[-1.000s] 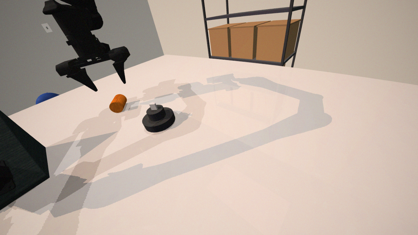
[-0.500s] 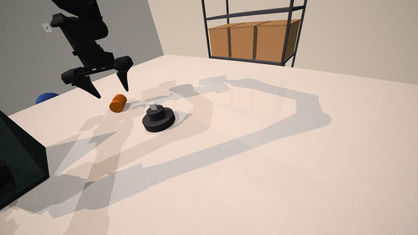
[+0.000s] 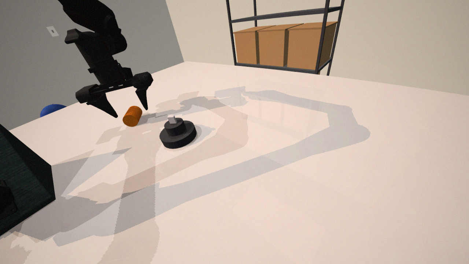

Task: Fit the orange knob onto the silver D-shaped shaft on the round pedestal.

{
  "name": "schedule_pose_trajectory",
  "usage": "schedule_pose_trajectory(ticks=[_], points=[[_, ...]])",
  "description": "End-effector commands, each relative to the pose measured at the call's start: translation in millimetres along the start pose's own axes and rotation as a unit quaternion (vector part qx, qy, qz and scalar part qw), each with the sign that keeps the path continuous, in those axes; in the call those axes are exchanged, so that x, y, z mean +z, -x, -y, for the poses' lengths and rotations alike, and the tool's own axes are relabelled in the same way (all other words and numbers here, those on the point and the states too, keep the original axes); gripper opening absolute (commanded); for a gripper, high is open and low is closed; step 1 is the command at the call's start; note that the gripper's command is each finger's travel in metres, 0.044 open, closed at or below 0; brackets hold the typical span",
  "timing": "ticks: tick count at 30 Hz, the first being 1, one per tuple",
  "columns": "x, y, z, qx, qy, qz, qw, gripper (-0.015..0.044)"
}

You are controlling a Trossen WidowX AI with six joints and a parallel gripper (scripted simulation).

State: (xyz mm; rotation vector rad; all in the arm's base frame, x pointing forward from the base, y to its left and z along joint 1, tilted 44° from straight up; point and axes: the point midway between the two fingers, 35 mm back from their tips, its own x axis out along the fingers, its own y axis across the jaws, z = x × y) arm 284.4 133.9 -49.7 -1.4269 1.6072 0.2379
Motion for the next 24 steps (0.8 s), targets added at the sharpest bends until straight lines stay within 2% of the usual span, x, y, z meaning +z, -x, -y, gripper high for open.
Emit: schedule_pose_trajectory(ticks=[1, 9, 17, 24], points=[[-0.9, -7.9, -0.5, -0.002, 0.003, -0.001, 1.000, 0.0440], [-1.7, -18.2, -1.0, -0.002, 0.003, -0.002, 1.000, 0.0440], [-1.7, -18.2, -1.0, -0.002, 0.003, -0.002, 1.000, 0.0240], [-1.7, -18.2, -1.0, -0.002, 0.003, -0.002, 1.000, 0.0240]])
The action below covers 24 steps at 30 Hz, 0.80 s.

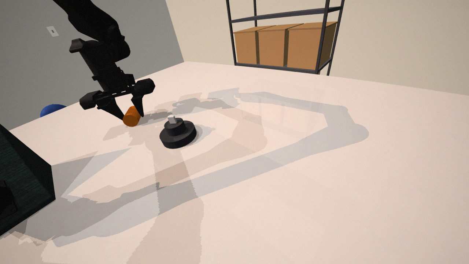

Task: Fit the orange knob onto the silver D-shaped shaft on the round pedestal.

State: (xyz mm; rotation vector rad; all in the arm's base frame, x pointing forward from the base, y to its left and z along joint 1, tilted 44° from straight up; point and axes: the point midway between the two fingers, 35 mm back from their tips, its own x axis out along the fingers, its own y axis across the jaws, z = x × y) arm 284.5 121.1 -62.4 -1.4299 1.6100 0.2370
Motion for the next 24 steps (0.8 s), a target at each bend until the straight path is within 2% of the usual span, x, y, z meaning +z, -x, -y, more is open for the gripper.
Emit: schedule_pose_trajectory(ticks=[1, 12, 24], points=[[0.1, -0.3, 0.4, -0.002, 0.002, 0.000, 1.000, 0.0240], [0.1, -0.3, 0.4, -0.002, 0.002, 0.000, 1.000, 0.0180], [0.0, 14.8, 0.0, -0.002, 0.002, 0.000, 1.000, 0.0179]])
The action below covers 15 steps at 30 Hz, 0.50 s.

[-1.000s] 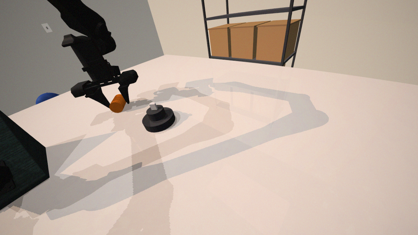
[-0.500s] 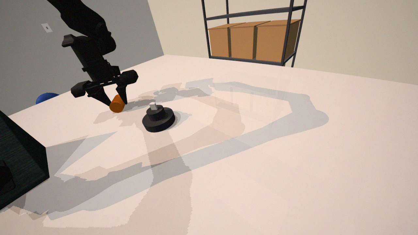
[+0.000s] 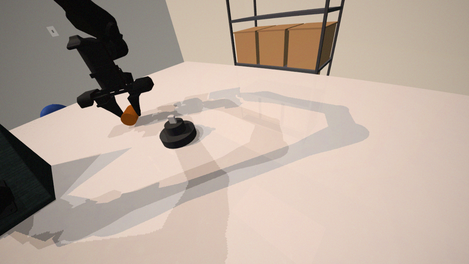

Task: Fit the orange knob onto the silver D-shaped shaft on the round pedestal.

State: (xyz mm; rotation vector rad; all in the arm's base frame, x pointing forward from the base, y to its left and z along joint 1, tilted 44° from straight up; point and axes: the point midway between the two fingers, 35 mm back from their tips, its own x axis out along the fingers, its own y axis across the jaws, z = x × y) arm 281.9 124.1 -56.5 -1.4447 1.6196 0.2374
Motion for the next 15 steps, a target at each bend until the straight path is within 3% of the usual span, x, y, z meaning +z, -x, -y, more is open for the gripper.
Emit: schedule_pose_trajectory(ticks=[1, 15], points=[[2.4, 8.2, 0.7, -0.001, -0.004, 0.006, 1.000, 0.0179], [2.4, 8.2, 0.8, 0.000, -0.200, 0.006, 0.980, 0.0179]])
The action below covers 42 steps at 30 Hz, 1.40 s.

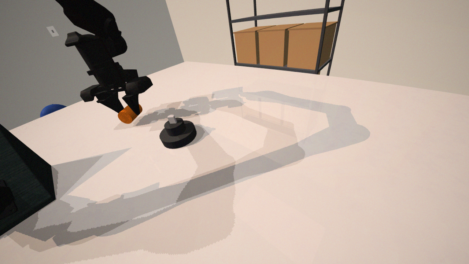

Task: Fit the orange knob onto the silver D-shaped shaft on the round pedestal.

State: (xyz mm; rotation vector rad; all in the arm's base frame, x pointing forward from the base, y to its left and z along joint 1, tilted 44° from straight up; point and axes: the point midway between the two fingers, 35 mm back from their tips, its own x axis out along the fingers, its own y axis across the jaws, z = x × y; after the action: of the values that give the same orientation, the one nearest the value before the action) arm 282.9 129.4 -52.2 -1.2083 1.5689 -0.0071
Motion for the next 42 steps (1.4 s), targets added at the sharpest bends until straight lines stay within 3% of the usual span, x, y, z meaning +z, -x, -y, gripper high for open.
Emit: schedule_pose_trajectory(ticks=[1, 8, 25, 34, 42], points=[[0.6, 1.5, -0.5, 0.002, -0.050, 0.001, 0.999, 0.0179], [0.6, 1.5, -0.5, 0.002, -0.061, 0.001, 0.998, 0.0179], [0.6, 1.5, -0.5, 0.002, -0.333, 0.001, 0.943, 0.0179], [0.6, 1.5, -0.5, 0.002, -0.354, 0.001, 0.935, 0.0179], [0.6, 1.5, -0.5, 0.002, -0.473, 0.001, 0.881, 0.0179]])
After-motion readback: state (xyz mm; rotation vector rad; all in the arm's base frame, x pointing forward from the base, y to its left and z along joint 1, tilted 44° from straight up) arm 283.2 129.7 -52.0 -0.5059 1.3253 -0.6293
